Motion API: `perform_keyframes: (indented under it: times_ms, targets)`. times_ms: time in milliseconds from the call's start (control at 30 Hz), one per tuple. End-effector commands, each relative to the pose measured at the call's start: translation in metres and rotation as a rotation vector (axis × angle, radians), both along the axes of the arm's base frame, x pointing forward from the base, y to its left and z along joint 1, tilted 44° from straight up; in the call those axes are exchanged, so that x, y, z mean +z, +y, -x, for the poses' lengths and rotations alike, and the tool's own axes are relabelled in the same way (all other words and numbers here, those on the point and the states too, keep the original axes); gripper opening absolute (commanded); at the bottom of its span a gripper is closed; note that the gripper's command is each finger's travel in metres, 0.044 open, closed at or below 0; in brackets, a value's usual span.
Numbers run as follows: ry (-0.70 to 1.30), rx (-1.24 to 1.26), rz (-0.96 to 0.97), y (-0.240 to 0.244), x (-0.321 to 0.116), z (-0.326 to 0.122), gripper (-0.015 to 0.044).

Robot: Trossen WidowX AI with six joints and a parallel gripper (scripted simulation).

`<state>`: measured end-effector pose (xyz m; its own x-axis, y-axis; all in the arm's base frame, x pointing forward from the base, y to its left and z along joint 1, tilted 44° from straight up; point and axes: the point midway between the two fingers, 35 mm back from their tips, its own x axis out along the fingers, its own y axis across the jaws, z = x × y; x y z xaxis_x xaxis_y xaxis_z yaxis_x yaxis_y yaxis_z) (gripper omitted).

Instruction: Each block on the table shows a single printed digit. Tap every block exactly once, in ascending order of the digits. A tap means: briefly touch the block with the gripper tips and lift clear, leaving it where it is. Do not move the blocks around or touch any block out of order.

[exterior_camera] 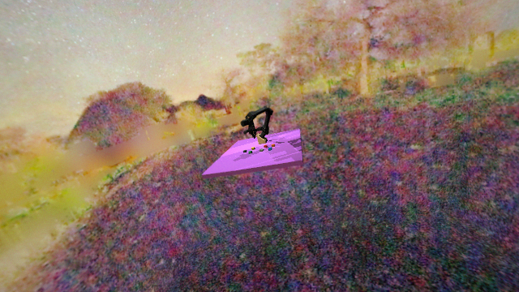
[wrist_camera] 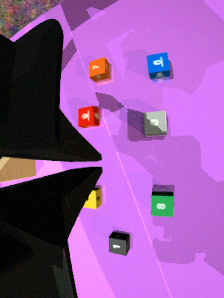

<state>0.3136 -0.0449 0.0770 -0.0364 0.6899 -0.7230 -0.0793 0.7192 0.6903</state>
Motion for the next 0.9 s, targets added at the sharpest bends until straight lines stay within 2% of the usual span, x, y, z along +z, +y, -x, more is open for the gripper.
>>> perform_keyframes:
  times_ms: [0,167,367,633,867]
  targets:
    - [0.004,-0.004,-0.004,0.027,0.027,0.035,0.0020]
    - [0.006,-0.004,-0.006,0.055,0.045,0.079,0.0020]
    - [0.007,-0.004,-0.007,0.056,0.046,0.081,0.0020]
    - [0.005,-0.004,-0.009,0.111,-0.010,0.083,0.0020]
    - [0.005,-0.004,-0.009,0.114,-0.013,0.084,0.0020]
